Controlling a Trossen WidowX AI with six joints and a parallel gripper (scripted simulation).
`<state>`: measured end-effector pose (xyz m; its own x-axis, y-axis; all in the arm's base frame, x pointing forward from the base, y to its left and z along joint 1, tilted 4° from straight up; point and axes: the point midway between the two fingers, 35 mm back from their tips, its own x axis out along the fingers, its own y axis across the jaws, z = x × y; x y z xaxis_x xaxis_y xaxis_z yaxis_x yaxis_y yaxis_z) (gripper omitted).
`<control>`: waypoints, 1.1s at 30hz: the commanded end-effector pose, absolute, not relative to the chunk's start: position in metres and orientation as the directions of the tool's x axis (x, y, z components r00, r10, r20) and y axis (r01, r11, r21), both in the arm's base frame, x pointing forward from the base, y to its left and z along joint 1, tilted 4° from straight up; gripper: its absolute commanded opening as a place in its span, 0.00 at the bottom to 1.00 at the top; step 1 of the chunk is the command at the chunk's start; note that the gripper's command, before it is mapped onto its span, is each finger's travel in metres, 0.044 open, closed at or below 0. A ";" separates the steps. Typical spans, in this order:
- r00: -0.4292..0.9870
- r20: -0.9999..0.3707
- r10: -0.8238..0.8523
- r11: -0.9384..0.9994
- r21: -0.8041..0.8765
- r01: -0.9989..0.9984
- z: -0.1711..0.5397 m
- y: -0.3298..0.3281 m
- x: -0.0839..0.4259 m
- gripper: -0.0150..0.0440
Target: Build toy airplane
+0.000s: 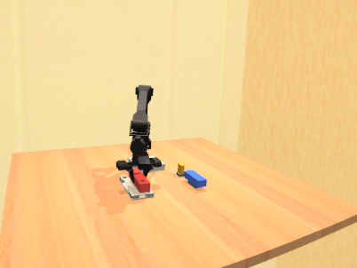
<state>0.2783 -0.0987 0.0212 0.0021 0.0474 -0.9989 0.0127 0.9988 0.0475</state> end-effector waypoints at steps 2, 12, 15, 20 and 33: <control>0.003 -0.999 0.047 0.999 0.047 0.013 0.022 -0.099 0.279 0.39; 0.003 -0.999 0.047 0.999 0.047 0.013 0.022 -0.099 0.279 0.66; 0.003 -0.999 0.047 0.999 0.047 0.013 0.022 -0.099 0.279 0.79; 0.003 -0.999 0.047 0.999 0.047 0.013 0.022 -0.099 0.279 1.00; 0.002 -0.999 0.045 0.999 0.045 0.013 0.118 -0.104 0.280 1.00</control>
